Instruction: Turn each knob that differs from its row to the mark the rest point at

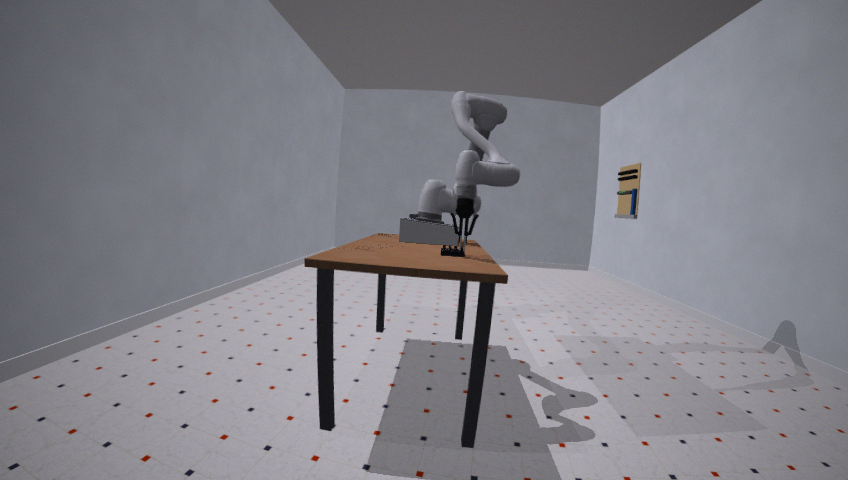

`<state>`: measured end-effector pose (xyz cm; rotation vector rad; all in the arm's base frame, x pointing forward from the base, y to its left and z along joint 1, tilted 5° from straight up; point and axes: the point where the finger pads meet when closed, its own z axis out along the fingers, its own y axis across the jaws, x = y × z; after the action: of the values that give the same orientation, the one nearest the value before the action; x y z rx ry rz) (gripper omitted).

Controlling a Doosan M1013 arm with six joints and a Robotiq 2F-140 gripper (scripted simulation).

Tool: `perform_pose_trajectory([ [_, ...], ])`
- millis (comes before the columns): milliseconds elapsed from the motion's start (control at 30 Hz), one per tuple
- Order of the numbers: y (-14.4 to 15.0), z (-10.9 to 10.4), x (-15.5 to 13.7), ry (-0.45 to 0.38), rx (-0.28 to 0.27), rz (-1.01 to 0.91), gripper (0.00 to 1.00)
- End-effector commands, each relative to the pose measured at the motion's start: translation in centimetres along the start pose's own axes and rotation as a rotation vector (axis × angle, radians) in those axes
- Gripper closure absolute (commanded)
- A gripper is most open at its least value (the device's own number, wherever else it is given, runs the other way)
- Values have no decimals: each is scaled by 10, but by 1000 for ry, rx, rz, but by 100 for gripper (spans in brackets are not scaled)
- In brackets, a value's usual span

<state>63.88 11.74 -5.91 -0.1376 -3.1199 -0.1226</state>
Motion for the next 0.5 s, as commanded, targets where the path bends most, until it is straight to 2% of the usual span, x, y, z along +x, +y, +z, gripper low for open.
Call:
perform_pose_trajectory([
  [0,0,0,0,0,0,0,95],
  [367,0,0,0,0,0,0,95],
  [400,0,0,0,0,0,0,88],
  [467,0,0,0,0,0,0,88],
])
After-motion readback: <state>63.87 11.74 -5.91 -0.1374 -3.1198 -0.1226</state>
